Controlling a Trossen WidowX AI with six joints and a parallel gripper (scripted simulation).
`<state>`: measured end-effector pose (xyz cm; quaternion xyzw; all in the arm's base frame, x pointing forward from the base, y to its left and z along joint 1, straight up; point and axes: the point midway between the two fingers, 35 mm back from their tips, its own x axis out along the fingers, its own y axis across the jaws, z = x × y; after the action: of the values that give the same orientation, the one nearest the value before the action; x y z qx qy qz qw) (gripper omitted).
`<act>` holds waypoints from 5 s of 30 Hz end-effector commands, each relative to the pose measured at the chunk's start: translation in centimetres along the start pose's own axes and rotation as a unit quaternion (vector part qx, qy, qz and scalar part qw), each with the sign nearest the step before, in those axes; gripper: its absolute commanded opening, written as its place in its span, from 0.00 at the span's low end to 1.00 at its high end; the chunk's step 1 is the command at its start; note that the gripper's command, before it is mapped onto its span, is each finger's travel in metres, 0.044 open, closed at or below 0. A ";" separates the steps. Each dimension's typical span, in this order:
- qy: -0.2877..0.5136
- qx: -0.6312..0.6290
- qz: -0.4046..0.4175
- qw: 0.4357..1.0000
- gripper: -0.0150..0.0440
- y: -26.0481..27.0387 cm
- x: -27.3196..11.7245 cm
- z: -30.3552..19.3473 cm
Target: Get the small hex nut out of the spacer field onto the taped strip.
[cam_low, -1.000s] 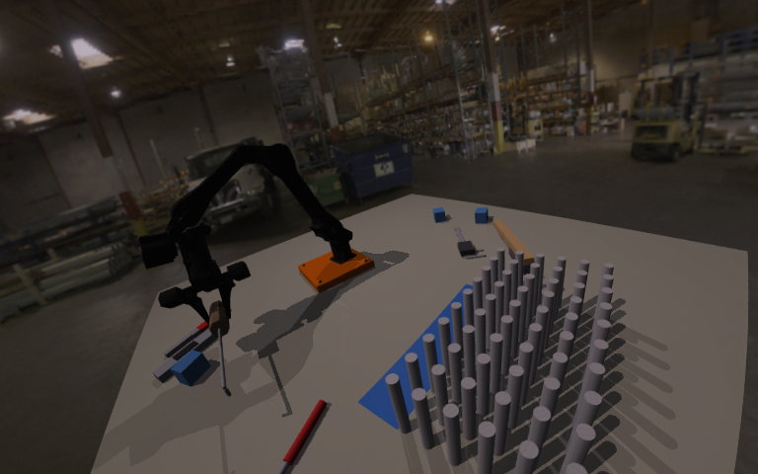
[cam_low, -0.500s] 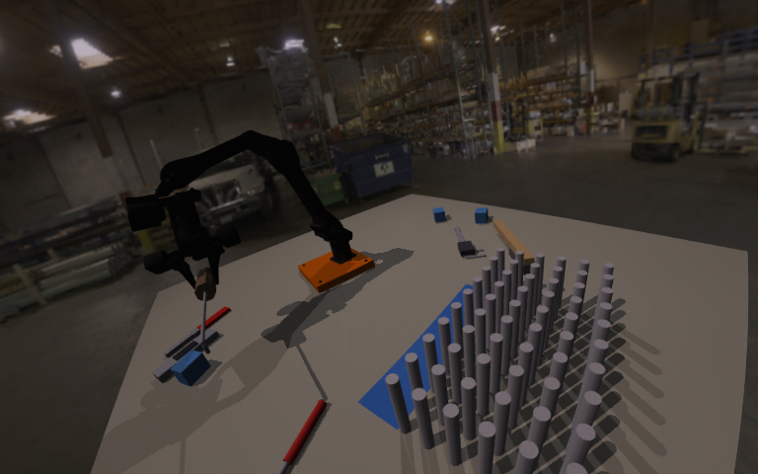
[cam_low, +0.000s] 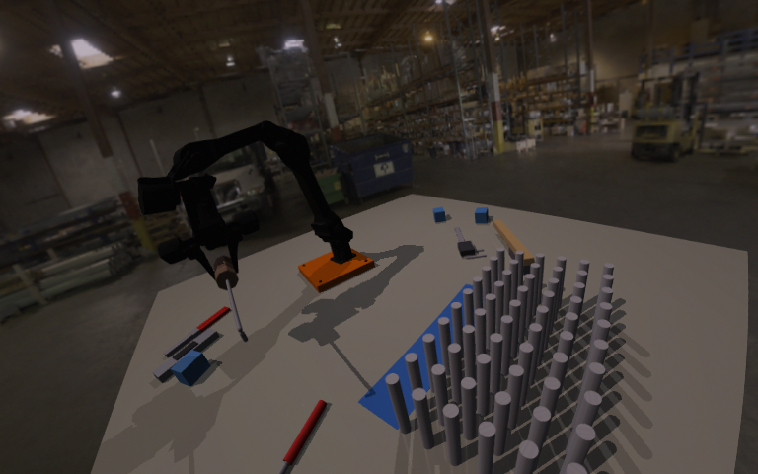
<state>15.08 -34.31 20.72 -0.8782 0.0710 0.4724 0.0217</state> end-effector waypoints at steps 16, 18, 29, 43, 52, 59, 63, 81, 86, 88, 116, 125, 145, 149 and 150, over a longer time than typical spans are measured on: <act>-0.008 -0.040 -0.026 0.999 0.25 -11.2 1.8 -5.1; -0.008 -0.044 -0.029 0.999 0.25 -12.4 1.9 -5.4; -0.004 -0.065 -0.043 0.997 0.25 -18.7 2.3 -5.9; 0.009 -0.089 -0.064 0.994 0.25 -25.9 2.4 -4.8; 0.013 -0.094 -0.070 0.993 0.25 -27.4 2.9 -4.1; 0.014 -0.094 -0.070 0.993 0.25 -27.2 5.9 -3.2; 0.014 -0.094 -0.070 0.993 0.25 -27.1 7.7 -2.4; 0.014 -0.095 -0.070 0.993 0.25 -27.5 14.6 2.8; 0.014 -0.095 -0.071 0.993 0.25 -27.8 15.8 4.3; 0.015 -0.095 -0.071 0.993 0.25 -27.8 15.8 4.3; 0.015 -0.095 -0.071 0.993 0.25 -28.1 16.5 3.0; 0.015 -0.095 -0.071 0.993 0.25 -28.2 16.8 2.5; 0.016 -0.094 -0.071 0.993 0.25 -28.5 17.4 1.3; 0.016 -0.094 -0.071 0.993 0.25 -28.5 17.5 1.1; 0.016 -0.094 -0.071 0.993 0.25 -28.5 17.6 1.1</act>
<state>27.27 -7.63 4.29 -0.8837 -0.0389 0.4657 -0.0271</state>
